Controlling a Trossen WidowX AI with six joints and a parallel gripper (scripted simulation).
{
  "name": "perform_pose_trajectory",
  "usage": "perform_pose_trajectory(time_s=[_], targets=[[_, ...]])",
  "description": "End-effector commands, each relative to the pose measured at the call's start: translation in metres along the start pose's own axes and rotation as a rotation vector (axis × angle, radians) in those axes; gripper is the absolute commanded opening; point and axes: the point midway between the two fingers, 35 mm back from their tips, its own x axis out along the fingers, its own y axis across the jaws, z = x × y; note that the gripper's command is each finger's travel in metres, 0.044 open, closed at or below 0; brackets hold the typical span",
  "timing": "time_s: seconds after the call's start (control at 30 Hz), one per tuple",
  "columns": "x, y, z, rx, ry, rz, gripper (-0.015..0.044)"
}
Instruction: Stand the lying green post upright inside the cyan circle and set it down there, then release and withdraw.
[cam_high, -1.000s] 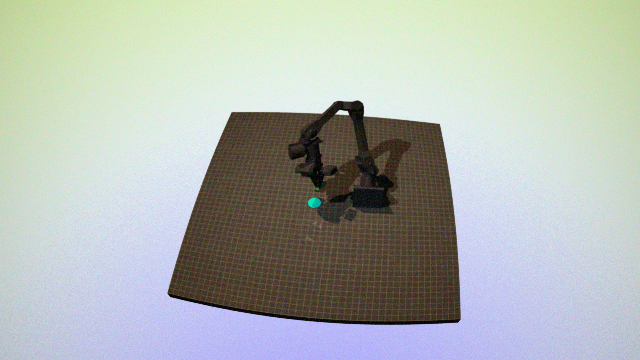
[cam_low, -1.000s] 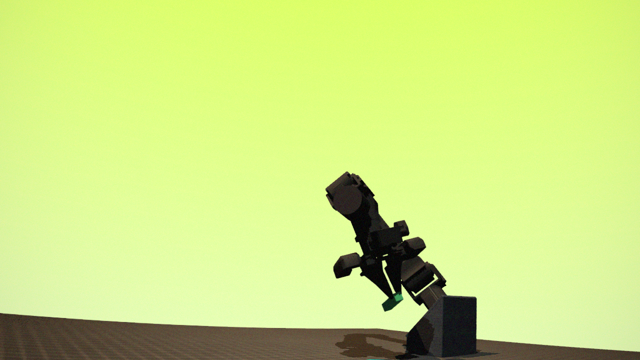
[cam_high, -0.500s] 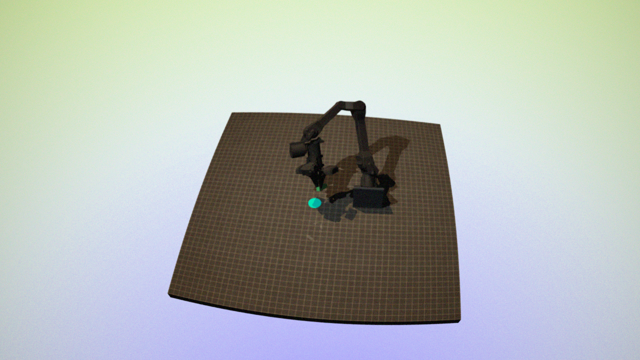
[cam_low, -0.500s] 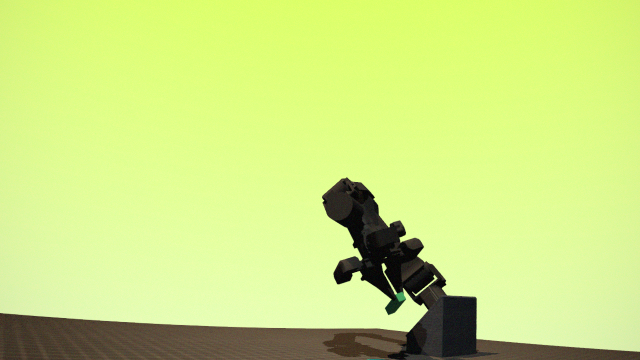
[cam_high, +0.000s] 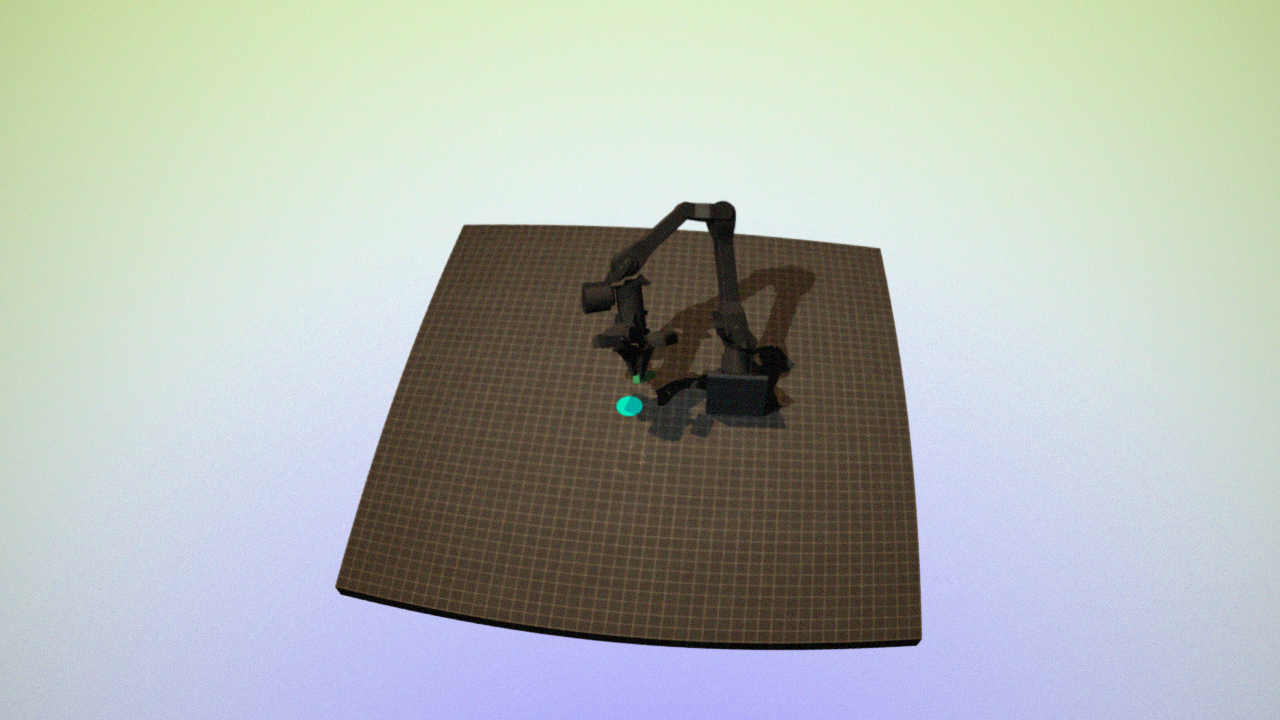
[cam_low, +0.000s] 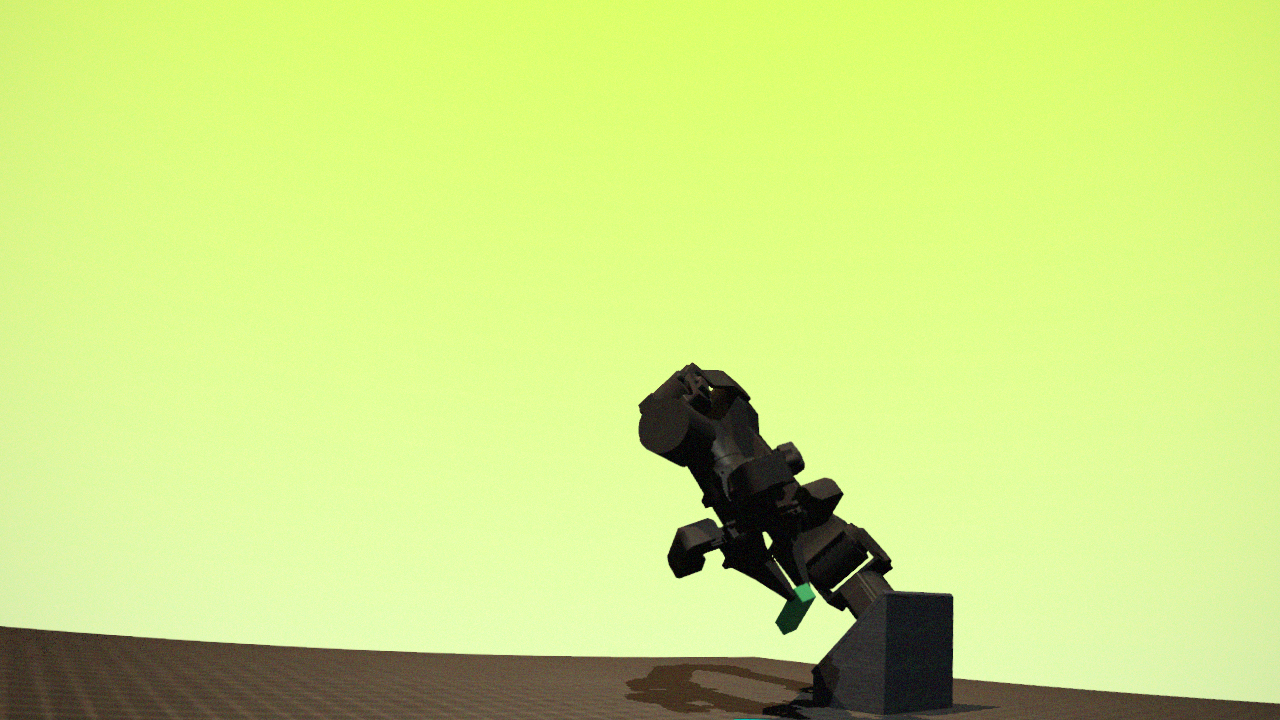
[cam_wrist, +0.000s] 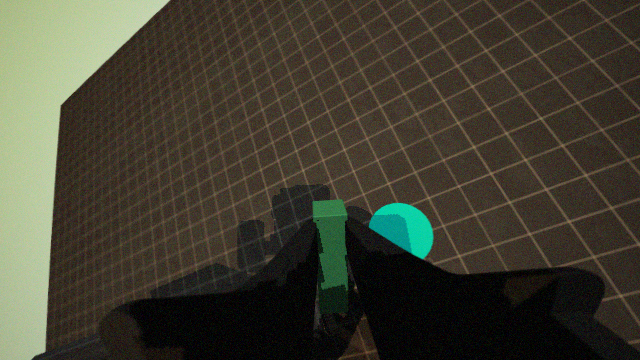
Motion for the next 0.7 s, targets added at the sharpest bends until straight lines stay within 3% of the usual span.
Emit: perform_pose_trajectory(time_s=[0.0, 0.67], targets=[[0.002, 0.0023, -0.0012, -0.007, -0.034, 0.016, 0.0023], [0.0019, 0.0021, -0.0017, -0.029, -0.178, 0.038, 0.0023]])
